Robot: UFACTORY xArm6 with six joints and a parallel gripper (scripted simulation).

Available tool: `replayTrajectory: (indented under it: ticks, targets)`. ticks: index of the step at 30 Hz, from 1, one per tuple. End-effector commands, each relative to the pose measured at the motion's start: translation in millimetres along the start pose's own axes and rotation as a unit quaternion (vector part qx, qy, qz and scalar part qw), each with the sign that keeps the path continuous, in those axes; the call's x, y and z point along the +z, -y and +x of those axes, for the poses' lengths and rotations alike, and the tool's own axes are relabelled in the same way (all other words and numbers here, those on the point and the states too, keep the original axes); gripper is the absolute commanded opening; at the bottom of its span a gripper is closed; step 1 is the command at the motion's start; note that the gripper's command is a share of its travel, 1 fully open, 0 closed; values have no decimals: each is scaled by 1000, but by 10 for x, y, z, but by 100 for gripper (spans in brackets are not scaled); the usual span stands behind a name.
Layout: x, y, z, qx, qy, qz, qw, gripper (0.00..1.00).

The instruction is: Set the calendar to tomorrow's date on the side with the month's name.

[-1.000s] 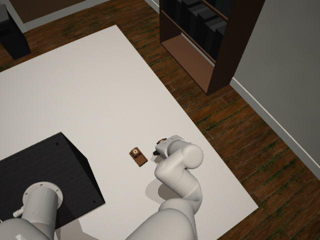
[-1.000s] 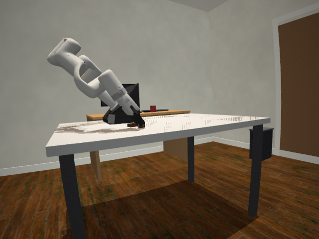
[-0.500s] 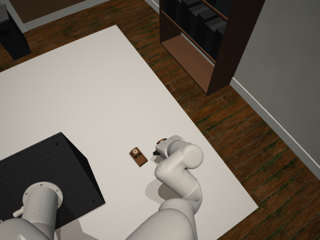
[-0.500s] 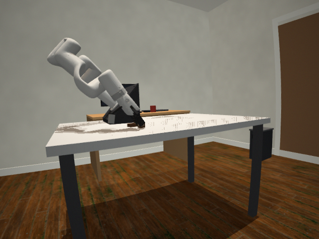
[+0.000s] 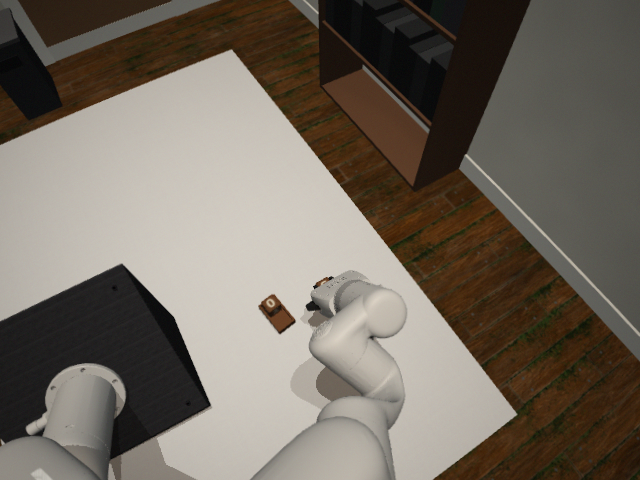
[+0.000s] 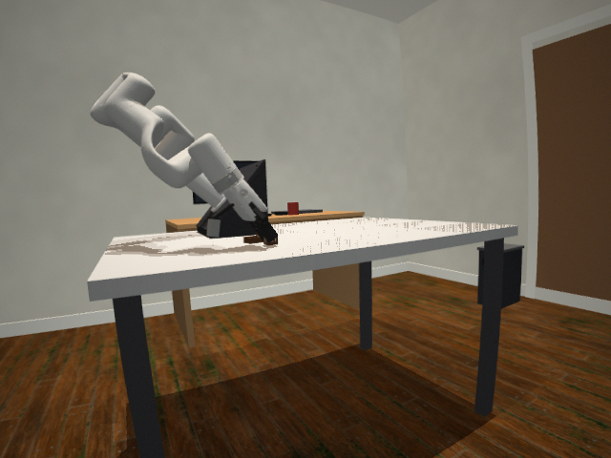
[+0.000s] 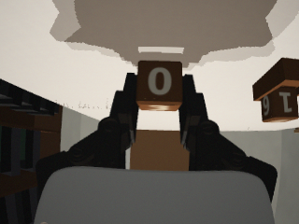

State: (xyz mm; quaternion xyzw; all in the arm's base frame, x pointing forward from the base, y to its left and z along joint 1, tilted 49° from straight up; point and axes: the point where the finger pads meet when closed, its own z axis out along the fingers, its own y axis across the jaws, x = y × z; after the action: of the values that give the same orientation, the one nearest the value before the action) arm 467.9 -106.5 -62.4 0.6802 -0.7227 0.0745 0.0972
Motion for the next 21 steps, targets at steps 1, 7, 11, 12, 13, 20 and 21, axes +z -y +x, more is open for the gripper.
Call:
replayTrajectory:
  ticks: [1, 7, 11, 12, 13, 20, 21]
  targets:
    - [-9, 12, -4, -1, 0, 2, 1000, 27]
    - [3, 12, 5, -1, 0, 2, 1000, 27]
    - [9, 12, 9, -1, 0, 2, 1000, 27]
    - [11, 12, 11, -1, 0, 2, 1000, 27]
    - [14, 12, 12, -1, 0, 2, 1000, 27]
    - [23, 12, 19, -1, 0, 2, 1000, 27]
    - [23, 12, 19, -1, 0, 2, 1000, 27]
